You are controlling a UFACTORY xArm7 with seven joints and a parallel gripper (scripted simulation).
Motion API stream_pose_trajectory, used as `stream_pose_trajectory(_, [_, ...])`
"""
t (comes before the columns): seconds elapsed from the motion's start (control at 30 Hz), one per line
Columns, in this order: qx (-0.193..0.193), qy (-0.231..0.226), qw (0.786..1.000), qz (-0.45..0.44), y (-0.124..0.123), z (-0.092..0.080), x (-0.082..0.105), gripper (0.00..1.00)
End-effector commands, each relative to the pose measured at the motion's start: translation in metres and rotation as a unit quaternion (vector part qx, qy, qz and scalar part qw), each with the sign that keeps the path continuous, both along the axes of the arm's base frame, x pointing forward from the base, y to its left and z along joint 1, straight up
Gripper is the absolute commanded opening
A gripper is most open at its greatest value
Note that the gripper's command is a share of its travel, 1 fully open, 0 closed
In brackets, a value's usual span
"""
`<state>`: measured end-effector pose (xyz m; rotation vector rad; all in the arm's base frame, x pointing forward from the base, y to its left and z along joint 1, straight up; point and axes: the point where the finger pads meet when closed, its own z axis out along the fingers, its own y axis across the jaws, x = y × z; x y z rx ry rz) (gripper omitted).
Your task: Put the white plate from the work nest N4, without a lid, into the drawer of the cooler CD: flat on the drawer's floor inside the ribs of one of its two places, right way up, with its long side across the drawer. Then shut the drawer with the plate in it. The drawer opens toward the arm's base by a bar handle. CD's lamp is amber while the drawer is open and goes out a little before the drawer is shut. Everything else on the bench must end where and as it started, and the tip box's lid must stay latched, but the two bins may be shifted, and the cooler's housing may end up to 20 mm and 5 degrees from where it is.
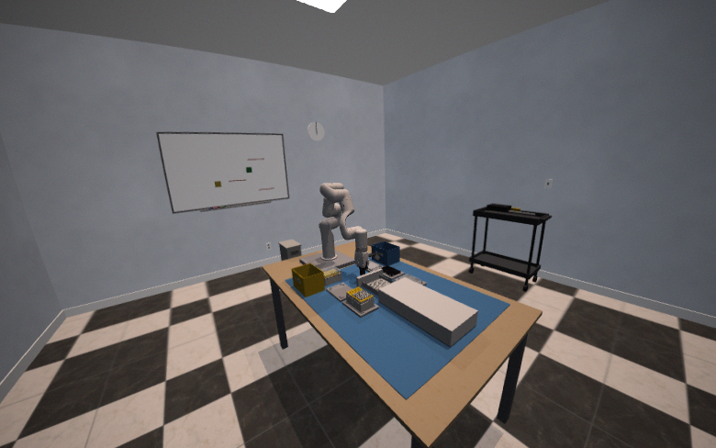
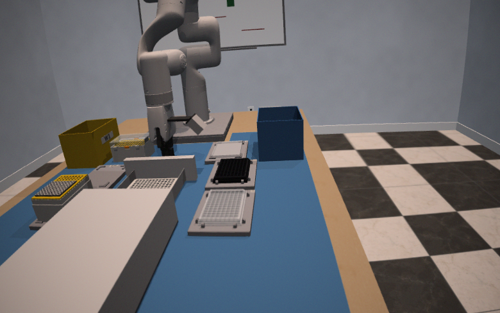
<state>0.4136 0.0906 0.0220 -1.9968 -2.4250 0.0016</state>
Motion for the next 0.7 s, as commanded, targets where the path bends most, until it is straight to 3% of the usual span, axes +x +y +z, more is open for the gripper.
stream_pose_trajectory(0.0, [0.001, -0.002, 1.0, 0.0, 0.002, 0.001, 0.008, 0.0])
stream_pose_trajectory(0.67, [0.001, -0.002, 1.0, 0.0, 0.007, 0.001, 0.035, 0.0])
